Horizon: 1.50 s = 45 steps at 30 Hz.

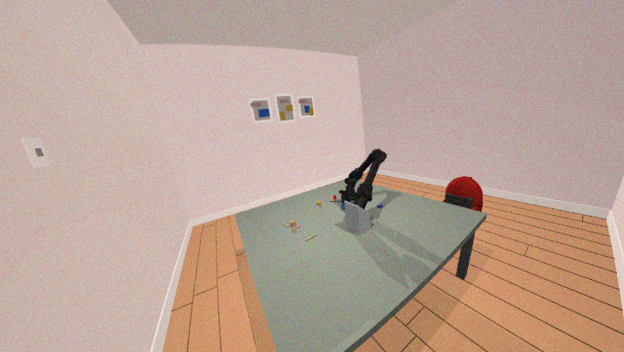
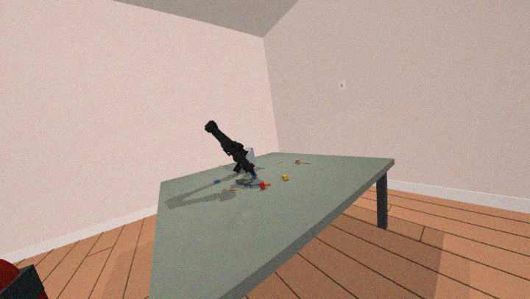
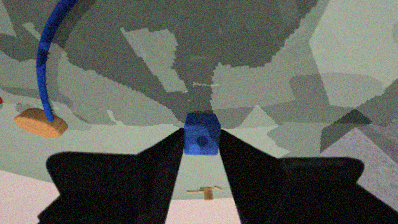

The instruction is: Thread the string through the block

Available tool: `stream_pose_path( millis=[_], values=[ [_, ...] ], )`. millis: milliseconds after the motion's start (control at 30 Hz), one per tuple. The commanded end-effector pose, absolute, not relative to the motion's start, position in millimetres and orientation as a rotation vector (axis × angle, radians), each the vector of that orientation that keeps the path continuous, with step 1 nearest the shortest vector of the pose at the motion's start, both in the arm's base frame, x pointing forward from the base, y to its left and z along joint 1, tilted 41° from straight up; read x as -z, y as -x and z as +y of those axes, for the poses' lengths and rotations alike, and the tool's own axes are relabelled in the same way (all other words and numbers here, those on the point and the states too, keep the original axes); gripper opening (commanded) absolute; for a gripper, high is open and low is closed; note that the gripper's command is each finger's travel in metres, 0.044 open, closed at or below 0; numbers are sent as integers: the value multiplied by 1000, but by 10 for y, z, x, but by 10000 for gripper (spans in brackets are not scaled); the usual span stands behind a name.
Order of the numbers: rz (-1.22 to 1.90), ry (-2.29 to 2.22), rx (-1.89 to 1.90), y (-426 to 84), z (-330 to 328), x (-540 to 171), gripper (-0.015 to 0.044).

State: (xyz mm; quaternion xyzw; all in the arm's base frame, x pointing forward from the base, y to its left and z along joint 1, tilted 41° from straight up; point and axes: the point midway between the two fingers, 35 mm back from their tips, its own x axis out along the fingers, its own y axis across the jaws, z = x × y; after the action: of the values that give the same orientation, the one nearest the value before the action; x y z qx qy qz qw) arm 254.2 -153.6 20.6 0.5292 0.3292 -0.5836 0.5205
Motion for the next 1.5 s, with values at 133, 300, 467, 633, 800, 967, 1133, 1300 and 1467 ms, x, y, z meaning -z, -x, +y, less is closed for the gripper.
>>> stream_pose_path(
  millis=[133, 300, 467, 633, 800, 967, 1133, 1300, 1467],
  values=[
    [832, -1323, 1353, -2546, -1581, -237, 0],
    [901, -1398, 1297, -2529, -1639, -245, 0],
    [940, -1431, 1270, -2521, -1664, -244, 0],
    [996, -1479, 1231, -2509, -1698, -241, 0],
    [1044, -1530, 1186, -2498, -1735, -246, 0],
    [1082, -1581, 1139, -2489, -1772, -257, 0],
    [1059, -1556, 1160, -2492, -1749, -266, 105],
    [1059, -1557, 1160, -2491, -1748, -292, 236],
    [1063, -1557, 1155, -2409, -1681, -879, 240]
  ],
)
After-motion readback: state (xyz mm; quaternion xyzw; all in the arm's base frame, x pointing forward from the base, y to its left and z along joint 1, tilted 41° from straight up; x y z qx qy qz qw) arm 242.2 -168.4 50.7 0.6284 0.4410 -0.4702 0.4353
